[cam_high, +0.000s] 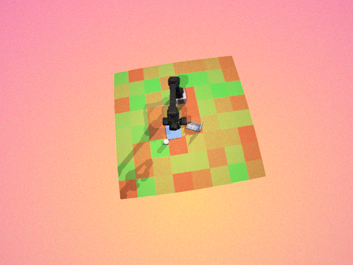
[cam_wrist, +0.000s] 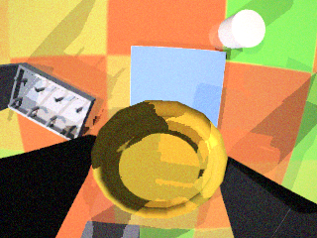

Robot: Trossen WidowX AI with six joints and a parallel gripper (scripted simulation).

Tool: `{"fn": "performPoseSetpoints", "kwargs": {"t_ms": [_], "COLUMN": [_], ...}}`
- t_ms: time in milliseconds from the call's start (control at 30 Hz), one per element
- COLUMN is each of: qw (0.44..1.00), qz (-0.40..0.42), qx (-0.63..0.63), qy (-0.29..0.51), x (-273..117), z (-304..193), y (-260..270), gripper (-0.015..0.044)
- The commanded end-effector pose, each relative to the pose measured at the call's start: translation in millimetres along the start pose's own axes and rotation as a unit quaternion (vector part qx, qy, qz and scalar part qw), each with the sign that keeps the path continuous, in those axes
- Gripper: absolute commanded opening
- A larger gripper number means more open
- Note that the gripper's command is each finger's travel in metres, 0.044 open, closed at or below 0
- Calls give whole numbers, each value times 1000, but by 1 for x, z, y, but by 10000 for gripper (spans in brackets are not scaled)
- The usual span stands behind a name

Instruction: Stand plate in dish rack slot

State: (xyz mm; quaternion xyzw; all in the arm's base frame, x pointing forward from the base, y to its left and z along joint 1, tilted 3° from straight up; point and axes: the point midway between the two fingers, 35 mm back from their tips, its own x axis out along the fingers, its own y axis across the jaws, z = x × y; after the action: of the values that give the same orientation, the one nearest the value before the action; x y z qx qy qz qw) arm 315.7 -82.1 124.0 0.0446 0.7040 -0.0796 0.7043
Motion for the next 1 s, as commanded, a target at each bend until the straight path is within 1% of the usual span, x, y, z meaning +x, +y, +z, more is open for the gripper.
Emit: {"fn": "performPoseSetpoints", "kwargs": {"t_ms": [0, 200, 433, 967], "qw": [999, 990, 989, 991], "qz": [2, 3, 4, 111], "qx": [45, 142, 150, -16], "qy": [4, 6, 7, 66], "x": [-1, 1, 2, 45], "z": [-21, -59, -64, -64], "y": [29, 69, 72, 77], "gripper": [0, 0, 0, 0]}}
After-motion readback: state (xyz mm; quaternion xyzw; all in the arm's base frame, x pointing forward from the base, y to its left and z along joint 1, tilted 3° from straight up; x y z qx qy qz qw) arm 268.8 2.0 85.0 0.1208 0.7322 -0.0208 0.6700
